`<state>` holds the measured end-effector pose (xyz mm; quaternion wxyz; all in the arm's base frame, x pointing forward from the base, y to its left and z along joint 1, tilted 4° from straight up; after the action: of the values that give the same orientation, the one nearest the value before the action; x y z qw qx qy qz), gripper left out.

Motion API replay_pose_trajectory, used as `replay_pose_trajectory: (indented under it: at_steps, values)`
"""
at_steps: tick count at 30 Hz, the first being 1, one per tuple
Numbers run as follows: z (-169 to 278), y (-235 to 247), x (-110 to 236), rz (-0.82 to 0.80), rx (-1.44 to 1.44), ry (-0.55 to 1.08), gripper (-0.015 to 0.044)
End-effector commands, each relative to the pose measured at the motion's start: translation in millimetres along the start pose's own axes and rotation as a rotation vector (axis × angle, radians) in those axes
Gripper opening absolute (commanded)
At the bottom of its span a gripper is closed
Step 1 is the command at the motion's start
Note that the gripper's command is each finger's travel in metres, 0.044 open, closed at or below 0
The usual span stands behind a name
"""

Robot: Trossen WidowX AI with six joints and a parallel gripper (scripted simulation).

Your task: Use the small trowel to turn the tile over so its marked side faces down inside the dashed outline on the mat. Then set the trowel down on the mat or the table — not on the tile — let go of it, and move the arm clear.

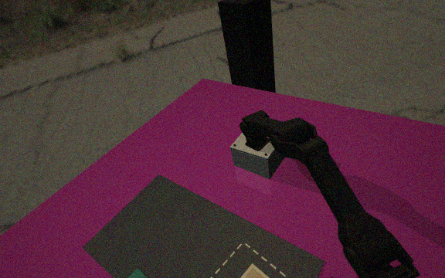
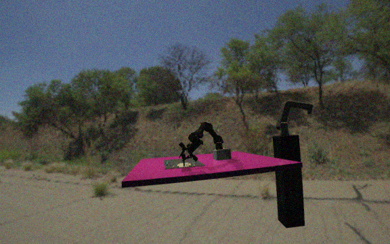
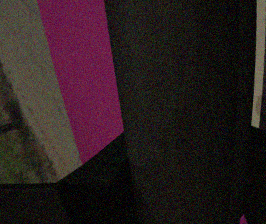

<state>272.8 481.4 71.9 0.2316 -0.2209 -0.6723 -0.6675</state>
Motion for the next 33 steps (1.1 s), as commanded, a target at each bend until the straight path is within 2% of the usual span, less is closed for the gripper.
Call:
replay_pose_trajectory:
  at_steps: [1, 33]
  values:
    - [2, 7, 4, -0.019, -0.018, 0.002, 0.0]
    - [1, -23, -23, -0.019, -0.018, 0.001, 0.0]
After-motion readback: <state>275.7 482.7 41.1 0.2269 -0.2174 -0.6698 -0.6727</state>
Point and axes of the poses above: the point midway between the two fingers, 35 mm back from their tips, its own x axis back along the fingers, its own y axis across the jaws, z = x × y, the point moved 9 cm from there along x, back along the fingers, and after that the axes turned 2 degrees about -x, right-handed, at the moved point
